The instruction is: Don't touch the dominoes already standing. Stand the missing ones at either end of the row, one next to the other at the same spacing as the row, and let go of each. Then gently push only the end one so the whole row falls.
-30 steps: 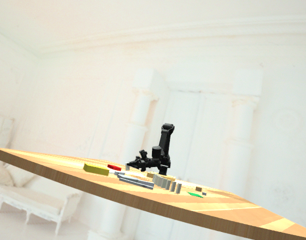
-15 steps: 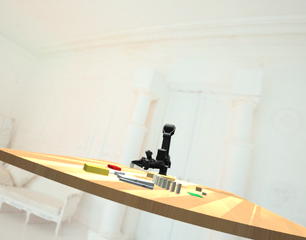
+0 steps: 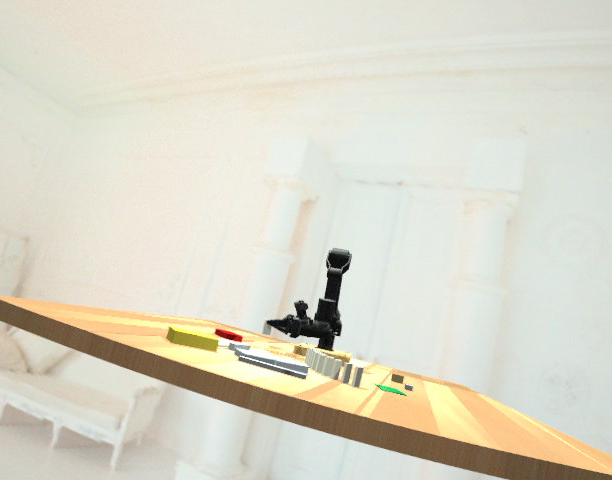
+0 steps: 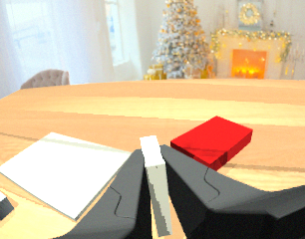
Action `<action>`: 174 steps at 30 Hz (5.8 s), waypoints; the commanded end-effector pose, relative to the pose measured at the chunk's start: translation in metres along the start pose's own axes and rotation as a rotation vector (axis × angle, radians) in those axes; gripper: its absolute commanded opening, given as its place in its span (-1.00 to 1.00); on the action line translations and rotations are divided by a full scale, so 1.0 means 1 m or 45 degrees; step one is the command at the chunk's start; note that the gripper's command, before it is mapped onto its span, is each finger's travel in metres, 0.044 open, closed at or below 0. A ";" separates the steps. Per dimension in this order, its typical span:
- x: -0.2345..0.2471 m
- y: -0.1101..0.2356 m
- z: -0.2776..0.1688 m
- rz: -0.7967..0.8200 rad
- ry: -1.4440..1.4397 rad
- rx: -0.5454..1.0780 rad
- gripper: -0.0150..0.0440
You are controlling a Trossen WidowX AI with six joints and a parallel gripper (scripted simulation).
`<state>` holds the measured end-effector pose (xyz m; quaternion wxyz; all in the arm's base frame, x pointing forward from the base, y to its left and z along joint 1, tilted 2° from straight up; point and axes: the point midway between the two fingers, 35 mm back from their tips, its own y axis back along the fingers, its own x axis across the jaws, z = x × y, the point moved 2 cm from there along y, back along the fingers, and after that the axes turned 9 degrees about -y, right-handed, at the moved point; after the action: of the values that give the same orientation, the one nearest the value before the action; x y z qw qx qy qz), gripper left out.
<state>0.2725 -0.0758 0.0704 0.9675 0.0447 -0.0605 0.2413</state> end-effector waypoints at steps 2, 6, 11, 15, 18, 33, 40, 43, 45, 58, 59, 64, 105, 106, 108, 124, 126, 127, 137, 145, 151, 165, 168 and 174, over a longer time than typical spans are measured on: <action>-0.002 0.001 0.000 -0.008 0.009 -0.002 -0.42; -0.002 0.000 -0.001 -0.008 0.009 -0.001 -0.42; -0.002 -0.004 -0.012 -0.017 0.010 0.016 -0.42; -0.003 -0.008 -0.024 -0.026 0.009 0.033 -0.42; -0.004 -0.011 -0.033 -0.033 0.009 0.046 -0.42; -0.005 -0.013 -0.040 -0.040 0.009 0.057 -0.33; -0.005 -0.013 -0.040 -0.040 0.009 0.057 0.29; -0.005 -0.013 -0.040 -0.040 0.009 0.057 0.56; -0.005 -0.013 -0.040 -0.040 0.009 0.057 0.73; 0.000 -0.008 0.009 -0.045 0.018 0.056 1.00; 0.000 -0.008 0.009 -0.045 0.018 0.056 1.00; 0.022 -0.023 0.001 0.028 0.269 0.162 1.00; 0.005 -0.045 0.071 1.198 1.548 1.622 1.00; 0.005 -0.045 0.071 1.198 1.548 1.622 1.00; 0.005 -0.045 0.071 1.198 1.548 1.622 1.00; -0.003 -0.052 0.007 1.198 1.548 1.622 1.00; -0.003 -0.052 0.006 1.198 1.548 1.622 1.00; -0.003 -0.052 0.006 1.198 1.548 1.622 1.00; -0.005 -0.053 -0.007 1.198 1.548 1.622 1.00; -0.005 -0.053 -0.009 1.198 1.548 1.622 0.47; -0.005 -0.053 -0.009 1.198 1.548 1.622 -0.07; 0.004 -0.055 0.028 1.195 1.548 1.621 -0.13; 0.010 -0.051 0.074 1.192 1.548 1.621 -0.13; 0.011 -0.039 0.127 1.188 1.549 1.622 -0.13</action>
<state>0.2936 -0.1222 0.1763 0.4382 0.3926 0.5752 0.5683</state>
